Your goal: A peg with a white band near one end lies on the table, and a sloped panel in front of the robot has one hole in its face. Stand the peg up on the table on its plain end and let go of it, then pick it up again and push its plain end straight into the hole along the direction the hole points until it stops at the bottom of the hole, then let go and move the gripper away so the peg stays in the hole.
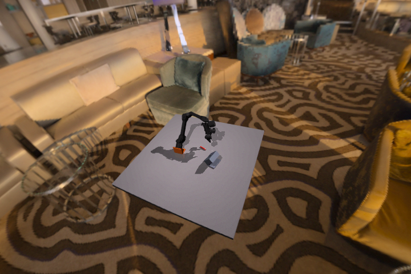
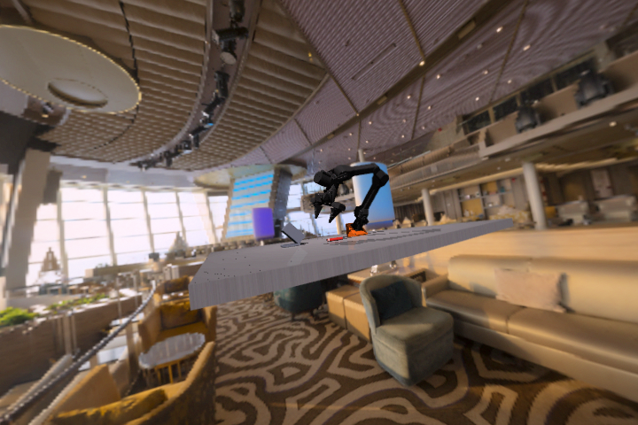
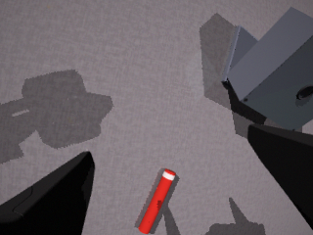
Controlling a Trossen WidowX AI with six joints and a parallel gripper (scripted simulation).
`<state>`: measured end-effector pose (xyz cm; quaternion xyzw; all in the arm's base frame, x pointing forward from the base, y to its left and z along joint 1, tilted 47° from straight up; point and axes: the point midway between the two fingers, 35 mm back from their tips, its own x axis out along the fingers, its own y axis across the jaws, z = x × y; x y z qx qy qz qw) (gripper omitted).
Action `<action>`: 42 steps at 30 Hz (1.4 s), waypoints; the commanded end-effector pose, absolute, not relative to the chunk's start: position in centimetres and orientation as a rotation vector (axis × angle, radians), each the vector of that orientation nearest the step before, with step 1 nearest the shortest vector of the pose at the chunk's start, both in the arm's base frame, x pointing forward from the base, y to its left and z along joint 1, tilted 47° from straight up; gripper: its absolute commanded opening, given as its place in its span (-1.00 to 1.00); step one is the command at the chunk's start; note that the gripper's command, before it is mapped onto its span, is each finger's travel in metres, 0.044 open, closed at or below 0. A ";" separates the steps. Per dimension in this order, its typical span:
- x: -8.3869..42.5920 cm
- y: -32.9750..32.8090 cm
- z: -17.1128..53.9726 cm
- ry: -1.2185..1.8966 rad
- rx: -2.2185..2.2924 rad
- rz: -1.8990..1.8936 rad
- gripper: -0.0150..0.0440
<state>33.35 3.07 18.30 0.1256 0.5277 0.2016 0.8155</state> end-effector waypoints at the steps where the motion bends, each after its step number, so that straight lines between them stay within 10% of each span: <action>1: 32.4 2.6 16.6 1.216 0.377 0.417 1.00; 42: 28.5 2.4 10.5 1.563 0.953 0.322 1.00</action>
